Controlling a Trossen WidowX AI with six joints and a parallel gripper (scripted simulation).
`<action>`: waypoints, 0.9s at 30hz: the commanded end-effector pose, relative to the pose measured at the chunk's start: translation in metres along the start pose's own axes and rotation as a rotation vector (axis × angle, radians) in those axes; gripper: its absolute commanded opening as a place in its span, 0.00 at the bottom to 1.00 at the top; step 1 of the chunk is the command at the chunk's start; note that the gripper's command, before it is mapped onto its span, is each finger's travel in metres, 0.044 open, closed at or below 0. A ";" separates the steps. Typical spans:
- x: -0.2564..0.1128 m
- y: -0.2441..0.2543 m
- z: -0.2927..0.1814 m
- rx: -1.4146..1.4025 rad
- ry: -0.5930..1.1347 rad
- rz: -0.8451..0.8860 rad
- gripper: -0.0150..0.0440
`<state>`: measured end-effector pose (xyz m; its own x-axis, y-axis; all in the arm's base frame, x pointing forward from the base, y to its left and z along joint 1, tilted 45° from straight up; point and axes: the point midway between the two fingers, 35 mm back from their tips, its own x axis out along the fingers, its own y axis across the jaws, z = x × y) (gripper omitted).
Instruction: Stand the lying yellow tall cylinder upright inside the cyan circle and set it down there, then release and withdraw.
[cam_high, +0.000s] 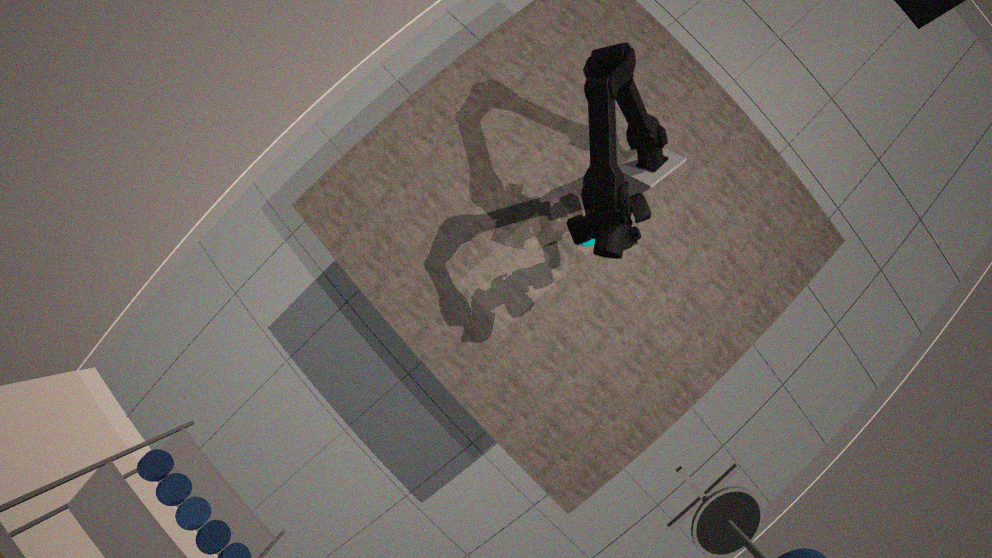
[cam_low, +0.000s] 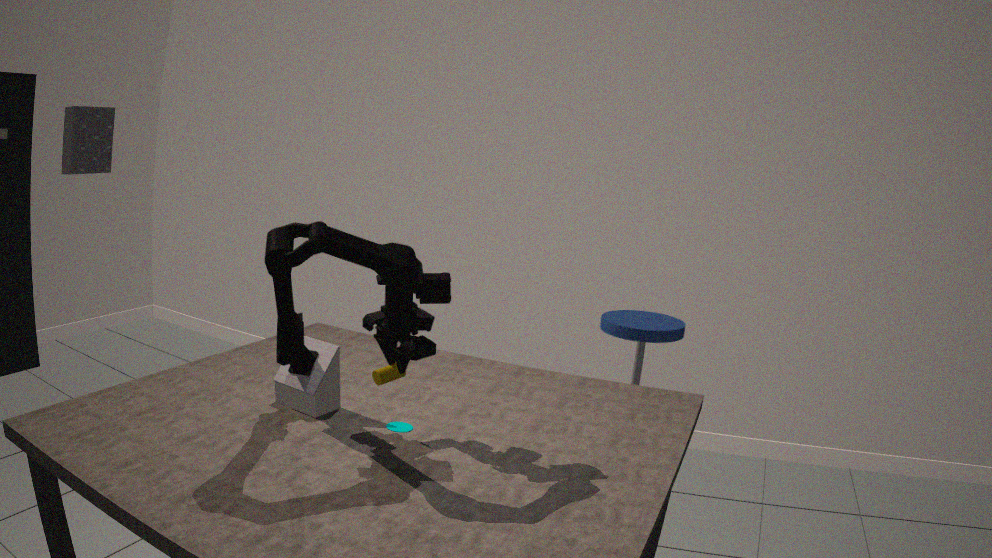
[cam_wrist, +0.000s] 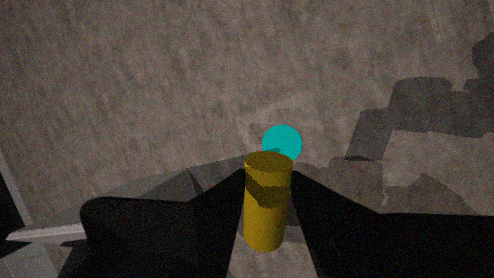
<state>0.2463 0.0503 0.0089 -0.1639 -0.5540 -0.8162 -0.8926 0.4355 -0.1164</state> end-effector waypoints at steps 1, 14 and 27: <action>0.003 0.003 -0.001 -0.005 -0.020 0.025 0.43; 0.009 0.005 -0.003 -0.009 -0.094 0.090 0.43; 0.013 0.008 -0.004 -0.013 -0.175 0.145 0.43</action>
<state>0.2381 0.0435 0.0010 -0.2094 -0.3764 -0.9025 -0.8721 0.4892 -0.0017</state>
